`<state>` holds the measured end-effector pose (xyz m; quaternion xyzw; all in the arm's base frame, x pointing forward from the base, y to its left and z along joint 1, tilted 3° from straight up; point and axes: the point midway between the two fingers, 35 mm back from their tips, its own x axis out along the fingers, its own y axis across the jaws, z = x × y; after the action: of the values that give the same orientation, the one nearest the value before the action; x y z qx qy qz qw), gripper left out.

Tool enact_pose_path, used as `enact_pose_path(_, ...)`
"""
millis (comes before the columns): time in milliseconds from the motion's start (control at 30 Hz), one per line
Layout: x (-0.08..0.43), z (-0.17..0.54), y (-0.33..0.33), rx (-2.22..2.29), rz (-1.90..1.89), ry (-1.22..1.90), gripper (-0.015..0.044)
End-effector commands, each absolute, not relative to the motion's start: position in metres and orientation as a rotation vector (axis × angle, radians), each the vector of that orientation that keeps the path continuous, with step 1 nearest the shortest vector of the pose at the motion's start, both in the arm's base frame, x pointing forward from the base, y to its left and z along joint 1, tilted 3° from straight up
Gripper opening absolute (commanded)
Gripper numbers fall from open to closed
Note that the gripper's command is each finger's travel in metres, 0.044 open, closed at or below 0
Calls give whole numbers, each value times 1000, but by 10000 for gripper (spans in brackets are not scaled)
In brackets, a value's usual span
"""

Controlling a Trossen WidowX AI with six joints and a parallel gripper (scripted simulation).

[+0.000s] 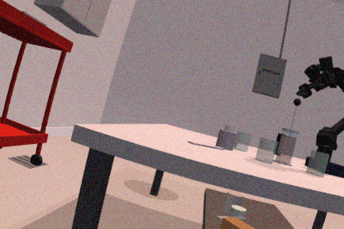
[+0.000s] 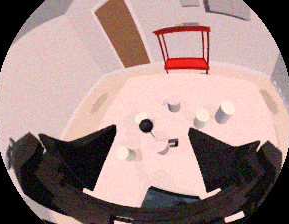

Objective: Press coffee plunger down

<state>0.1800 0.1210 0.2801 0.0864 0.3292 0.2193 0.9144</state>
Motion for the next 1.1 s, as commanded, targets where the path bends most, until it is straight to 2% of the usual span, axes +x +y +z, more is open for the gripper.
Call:
enact_pose_path(0, 182, 275, 146, -194, 650, 541, 440)
enact_pose_path(167, 181, 238, 144, -194, 650, 540, 440)
enact_pose_path(1067, 202, 223, 160, -192, 645, 538, 440)
